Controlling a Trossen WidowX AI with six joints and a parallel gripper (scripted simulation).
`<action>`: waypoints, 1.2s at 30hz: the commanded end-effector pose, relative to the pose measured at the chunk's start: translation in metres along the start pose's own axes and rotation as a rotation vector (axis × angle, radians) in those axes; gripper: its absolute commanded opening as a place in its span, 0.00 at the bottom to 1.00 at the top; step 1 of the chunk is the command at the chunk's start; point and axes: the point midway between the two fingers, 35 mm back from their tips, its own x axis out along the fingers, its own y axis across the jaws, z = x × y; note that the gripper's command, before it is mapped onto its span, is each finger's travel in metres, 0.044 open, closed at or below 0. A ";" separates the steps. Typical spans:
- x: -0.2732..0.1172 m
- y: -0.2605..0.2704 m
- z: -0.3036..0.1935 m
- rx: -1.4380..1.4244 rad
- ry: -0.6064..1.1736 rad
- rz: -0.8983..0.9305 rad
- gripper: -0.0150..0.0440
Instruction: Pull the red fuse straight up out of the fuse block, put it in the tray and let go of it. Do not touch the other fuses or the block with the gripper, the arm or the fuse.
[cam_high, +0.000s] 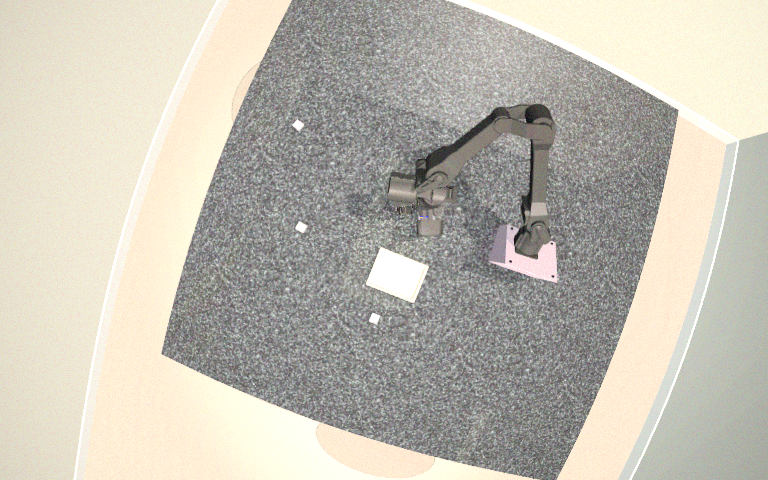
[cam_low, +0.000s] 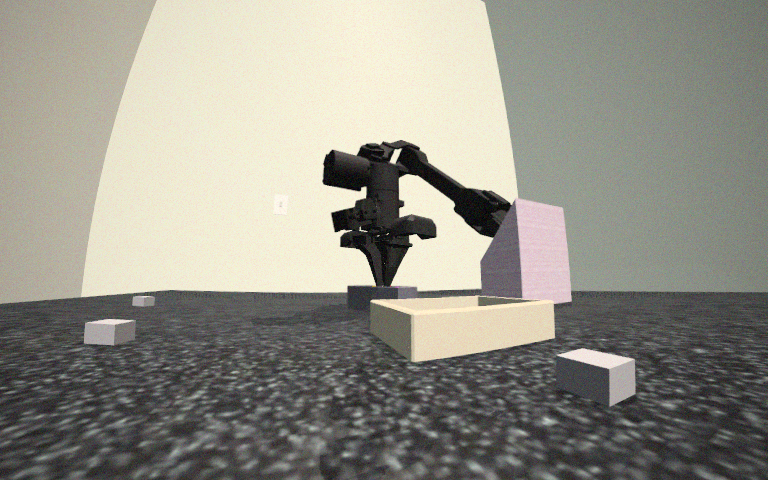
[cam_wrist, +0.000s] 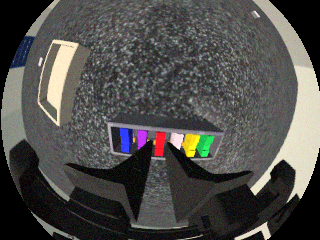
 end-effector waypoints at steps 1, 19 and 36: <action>0.003 -0.001 0.000 -0.007 0.000 -0.006 0.38; 0.004 0.000 0.000 0.000 0.001 0.000 0.25; -0.004 0.000 0.000 -0.001 0.000 0.000 0.25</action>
